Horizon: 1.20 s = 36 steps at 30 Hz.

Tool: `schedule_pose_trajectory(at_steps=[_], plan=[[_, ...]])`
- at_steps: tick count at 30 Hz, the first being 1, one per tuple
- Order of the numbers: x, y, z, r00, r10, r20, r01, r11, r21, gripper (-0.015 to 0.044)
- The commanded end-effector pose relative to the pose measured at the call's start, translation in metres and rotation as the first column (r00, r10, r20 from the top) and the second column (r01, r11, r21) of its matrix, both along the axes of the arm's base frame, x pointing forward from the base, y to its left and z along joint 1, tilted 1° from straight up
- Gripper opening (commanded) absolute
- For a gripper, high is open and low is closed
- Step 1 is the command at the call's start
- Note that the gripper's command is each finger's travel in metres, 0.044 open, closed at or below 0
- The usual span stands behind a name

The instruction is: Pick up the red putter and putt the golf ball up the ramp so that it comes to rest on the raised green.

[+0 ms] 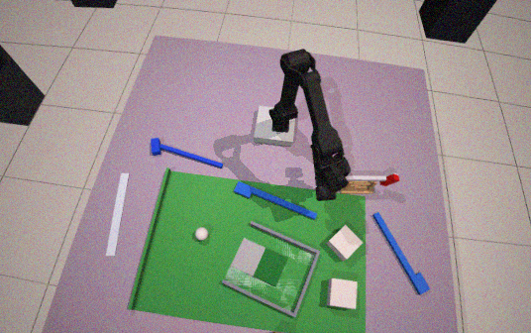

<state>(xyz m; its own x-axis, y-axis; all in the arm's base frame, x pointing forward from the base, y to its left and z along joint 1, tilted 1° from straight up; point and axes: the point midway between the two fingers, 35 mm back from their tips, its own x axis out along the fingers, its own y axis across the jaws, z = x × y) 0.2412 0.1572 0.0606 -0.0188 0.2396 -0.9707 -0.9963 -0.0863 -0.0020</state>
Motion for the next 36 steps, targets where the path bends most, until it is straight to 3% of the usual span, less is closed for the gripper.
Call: schedule_pose_trajectory(at_steps=[1, 9, 14, 36], plan=[[0.003, 0.003, 0.025, 1.000, 0.000, 0.016, 0.000, 1.000, 0.016, 0.0000], [-0.002, 0.001, 0.069, 1.000, 0.000, 0.015, 0.000, 1.000, 0.016, 0.0000], [0.001, -0.003, 0.064, 1.000, -0.017, 0.013, 0.017, 1.000, 0.004, 0.0000], [0.050, -0.108, 0.072, 0.861, -0.509, -0.011, 0.508, 0.860, -0.045, 0.0000]])
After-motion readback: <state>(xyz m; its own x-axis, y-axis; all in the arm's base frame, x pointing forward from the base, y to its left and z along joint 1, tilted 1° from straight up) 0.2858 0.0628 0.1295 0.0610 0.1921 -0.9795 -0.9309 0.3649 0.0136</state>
